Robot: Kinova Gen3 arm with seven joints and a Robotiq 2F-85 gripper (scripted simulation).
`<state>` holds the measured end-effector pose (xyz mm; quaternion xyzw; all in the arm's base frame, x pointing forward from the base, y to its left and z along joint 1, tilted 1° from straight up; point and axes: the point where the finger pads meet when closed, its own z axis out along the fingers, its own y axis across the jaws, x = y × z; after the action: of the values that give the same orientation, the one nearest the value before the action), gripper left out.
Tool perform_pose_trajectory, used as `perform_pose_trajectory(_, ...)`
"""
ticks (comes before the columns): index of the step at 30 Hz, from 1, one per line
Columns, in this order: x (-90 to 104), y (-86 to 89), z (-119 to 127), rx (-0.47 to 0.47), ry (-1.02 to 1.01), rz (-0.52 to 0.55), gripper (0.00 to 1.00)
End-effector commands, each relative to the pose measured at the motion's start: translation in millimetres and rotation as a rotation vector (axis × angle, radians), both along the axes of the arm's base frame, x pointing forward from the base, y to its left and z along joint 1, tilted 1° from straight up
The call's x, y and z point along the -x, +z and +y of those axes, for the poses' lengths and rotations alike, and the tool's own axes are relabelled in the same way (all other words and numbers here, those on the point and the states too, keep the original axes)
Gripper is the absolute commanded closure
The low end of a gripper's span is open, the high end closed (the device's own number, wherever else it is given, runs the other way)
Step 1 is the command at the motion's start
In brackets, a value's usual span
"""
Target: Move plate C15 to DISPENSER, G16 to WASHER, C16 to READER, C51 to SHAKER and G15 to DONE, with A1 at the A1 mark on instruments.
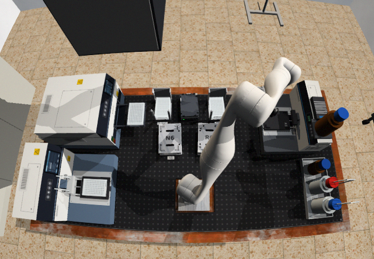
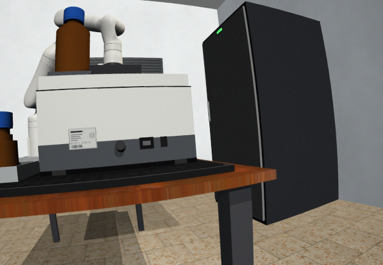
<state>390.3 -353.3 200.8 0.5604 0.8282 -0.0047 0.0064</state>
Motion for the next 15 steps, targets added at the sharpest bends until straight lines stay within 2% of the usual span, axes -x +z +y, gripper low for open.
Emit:
perform_pose_trajectory(1,-0.9,0.9,10.7,0.002,0.037,-0.002,0.06)
perform_pose_trajectory(12,-2.5,0.3,47.3,0.003,0.16,0.0,0.06)
perform_pose_trajectory(15,-2.7,0.2,50.7,0.003,0.172,0.0,0.06)
